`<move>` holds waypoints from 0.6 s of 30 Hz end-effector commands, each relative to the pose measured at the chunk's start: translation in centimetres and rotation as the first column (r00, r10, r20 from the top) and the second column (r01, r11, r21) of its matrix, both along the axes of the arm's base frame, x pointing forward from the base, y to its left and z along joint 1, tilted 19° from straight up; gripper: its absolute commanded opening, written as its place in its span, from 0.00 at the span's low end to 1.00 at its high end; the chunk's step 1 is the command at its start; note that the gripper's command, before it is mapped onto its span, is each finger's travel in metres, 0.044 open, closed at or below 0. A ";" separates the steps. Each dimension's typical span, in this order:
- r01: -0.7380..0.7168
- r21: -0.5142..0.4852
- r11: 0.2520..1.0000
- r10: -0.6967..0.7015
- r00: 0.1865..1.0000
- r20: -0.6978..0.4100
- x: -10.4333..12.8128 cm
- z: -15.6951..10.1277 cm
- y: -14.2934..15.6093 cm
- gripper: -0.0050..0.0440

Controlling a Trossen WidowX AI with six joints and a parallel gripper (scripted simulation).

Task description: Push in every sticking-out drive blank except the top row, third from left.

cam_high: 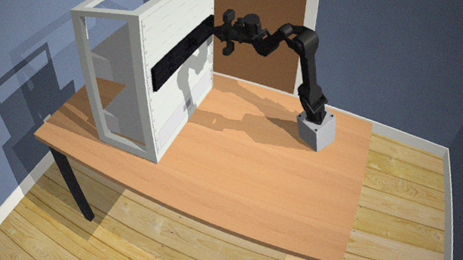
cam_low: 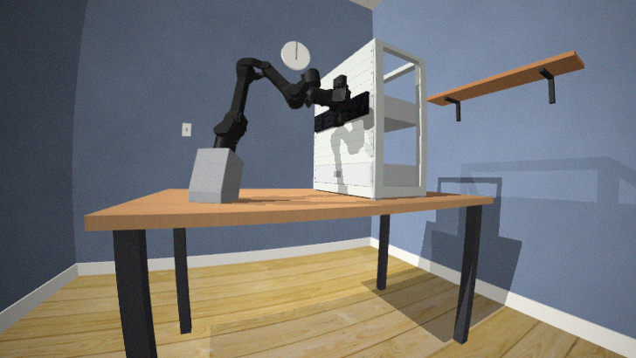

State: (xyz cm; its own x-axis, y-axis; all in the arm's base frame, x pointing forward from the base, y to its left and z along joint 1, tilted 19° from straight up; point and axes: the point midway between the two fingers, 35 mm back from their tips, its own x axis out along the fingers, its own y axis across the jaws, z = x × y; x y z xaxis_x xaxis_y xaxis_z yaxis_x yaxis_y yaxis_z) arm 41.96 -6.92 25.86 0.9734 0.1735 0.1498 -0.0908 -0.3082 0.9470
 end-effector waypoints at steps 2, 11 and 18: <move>0.011 -0.010 1.000 -0.010 1.000 0.028 0.4 1.3 -0.2 0.10; 0.011 -0.010 1.000 -0.010 1.000 0.028 0.3 1.2 -0.2 0.10; 0.011 -0.010 1.000 -0.010 1.000 0.028 -1.3 1.0 -0.5 0.10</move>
State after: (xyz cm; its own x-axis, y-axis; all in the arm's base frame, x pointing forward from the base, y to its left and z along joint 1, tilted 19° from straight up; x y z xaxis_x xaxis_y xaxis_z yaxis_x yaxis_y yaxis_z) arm 41.91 -7.05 25.87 0.9732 0.1748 0.1497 -0.0906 -0.3071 0.9474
